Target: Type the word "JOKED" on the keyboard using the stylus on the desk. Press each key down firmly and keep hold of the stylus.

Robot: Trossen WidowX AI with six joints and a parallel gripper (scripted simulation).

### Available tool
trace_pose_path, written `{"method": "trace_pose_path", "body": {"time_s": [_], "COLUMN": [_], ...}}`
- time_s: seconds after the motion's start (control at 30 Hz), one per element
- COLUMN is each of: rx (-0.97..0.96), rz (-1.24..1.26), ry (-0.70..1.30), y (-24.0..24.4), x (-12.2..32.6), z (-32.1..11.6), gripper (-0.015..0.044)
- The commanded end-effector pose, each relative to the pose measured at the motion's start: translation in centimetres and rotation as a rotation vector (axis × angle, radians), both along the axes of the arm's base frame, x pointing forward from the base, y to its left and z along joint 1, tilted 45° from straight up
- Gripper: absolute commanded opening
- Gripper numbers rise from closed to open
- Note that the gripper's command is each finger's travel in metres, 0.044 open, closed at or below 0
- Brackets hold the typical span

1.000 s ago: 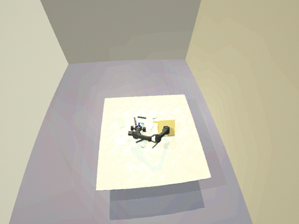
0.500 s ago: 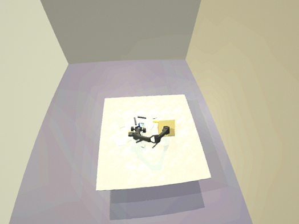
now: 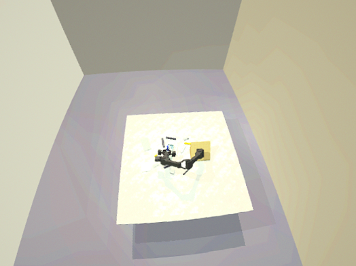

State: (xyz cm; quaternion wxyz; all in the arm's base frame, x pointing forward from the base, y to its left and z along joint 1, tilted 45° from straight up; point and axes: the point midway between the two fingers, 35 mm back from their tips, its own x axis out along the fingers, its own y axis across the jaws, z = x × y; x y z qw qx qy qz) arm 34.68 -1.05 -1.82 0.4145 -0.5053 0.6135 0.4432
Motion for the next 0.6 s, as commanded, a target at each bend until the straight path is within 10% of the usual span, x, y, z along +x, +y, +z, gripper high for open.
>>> {"method": "trace_pose_path", "body": {"time_s": [0.0, 0.57], "rx": [0.001, 0.001], "rz": [-0.006, -0.006], "ry": [-0.001, -0.001], "y": [0.12, 0.44], "x": [-0.02, -0.03], "z": [-0.16, -0.47], "gripper": [0.0081, 0.0081]}}
